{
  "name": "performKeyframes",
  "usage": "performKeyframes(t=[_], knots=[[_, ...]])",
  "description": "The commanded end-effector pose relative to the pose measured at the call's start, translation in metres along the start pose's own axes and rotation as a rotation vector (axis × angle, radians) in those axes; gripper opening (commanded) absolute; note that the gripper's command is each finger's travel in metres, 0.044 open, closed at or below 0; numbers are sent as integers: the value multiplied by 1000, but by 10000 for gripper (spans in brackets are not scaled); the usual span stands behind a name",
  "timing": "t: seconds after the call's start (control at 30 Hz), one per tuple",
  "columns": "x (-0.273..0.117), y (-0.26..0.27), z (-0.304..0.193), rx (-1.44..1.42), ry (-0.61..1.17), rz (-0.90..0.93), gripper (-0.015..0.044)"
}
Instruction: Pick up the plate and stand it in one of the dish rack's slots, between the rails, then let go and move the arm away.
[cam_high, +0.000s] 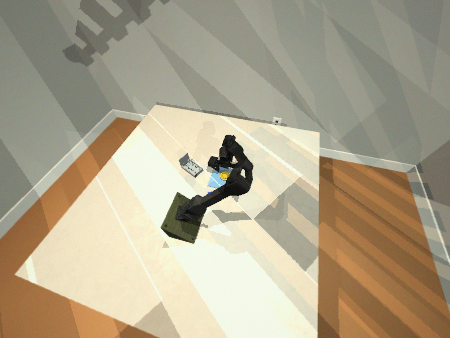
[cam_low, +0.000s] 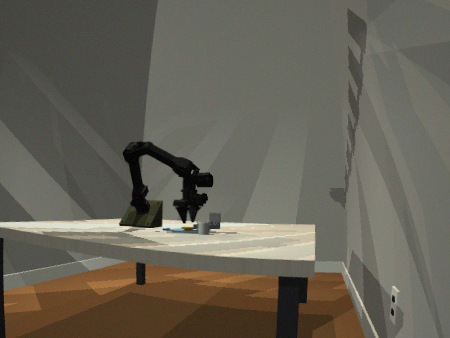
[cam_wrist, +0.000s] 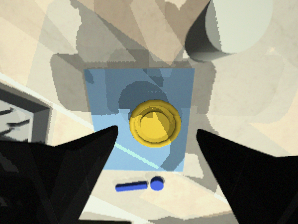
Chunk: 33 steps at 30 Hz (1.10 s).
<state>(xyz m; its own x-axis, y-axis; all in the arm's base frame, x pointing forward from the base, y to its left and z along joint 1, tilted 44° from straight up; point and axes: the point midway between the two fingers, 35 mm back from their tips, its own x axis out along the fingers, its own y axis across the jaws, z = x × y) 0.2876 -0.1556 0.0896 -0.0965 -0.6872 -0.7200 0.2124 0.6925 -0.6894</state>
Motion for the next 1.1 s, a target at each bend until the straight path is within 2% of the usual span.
performKeyframes(t=[0.0,0.5,0.57,0.83,1.07], knots=[[11,2,-2,-13,10,-6,400],[32,2,-3,-17,8,-9,400],[32,2,-3,-17,8,-9,349],[32,2,-3,-17,8,-9,349],[32,2,-3,-17,8,-9,302]])
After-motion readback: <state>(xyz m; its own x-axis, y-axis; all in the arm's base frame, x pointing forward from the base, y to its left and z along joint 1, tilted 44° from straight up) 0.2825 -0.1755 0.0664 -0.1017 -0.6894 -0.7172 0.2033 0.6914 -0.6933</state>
